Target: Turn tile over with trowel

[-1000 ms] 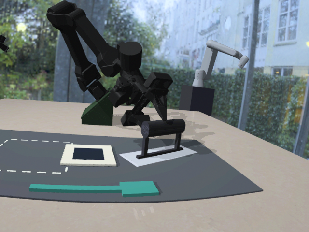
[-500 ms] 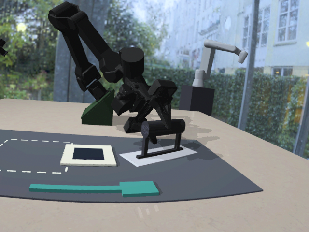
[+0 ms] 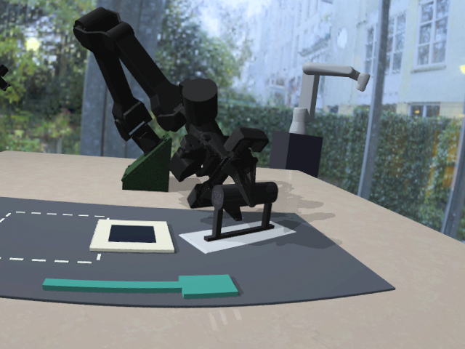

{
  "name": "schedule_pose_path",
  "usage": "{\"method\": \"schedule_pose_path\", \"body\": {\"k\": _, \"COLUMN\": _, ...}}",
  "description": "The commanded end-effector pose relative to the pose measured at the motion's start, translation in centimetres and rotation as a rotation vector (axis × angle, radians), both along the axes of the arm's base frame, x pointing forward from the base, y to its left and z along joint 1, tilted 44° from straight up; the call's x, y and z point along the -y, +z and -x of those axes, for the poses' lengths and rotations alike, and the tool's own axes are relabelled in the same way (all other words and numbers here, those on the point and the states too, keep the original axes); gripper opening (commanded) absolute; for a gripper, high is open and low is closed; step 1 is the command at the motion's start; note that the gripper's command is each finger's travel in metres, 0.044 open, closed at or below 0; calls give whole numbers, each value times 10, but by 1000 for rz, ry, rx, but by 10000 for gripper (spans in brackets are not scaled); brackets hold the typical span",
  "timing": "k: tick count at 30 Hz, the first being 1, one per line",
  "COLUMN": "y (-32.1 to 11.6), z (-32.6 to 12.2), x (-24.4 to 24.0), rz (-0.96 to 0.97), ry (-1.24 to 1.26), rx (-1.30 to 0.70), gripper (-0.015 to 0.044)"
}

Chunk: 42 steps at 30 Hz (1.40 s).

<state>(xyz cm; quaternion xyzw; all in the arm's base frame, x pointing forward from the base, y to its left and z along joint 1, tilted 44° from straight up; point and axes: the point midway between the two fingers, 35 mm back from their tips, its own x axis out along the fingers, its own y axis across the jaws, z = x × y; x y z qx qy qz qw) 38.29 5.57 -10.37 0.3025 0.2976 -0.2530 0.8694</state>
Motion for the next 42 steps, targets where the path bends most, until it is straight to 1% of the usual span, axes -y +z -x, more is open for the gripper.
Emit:
{"method": "schedule_pose_path", "body": {"k": 1, "y": 1, "z": -3, "x": -1, "rz": -2, "ry": 5, "rx": 7, "gripper": 148}}
{"method": "schedule_pose_path", "body": {"k": 17, "y": 1, "z": -3, "x": -1, "rz": -2, "ry": 5, "rx": 7, "gripper": 42}}
{"method": "schedule_pose_path", "body": {"k": 19, "y": 3, "z": -3, "x": -4, "rz": -2, "ry": 6, "rx": 6, "gripper": 0}}
{"method": "schedule_pose_path", "body": {"k": 31, "y": 42, "z": -4, "x": -42, "rz": -8, "ry": 6, "rx": 4, "gripper": 0}}
{"method": "schedule_pose_path", "body": {"k": 42, "y": 44, "z": -3, "x": -44, "rz": -9, "ry": 6, "rx": 4, "gripper": 0}}
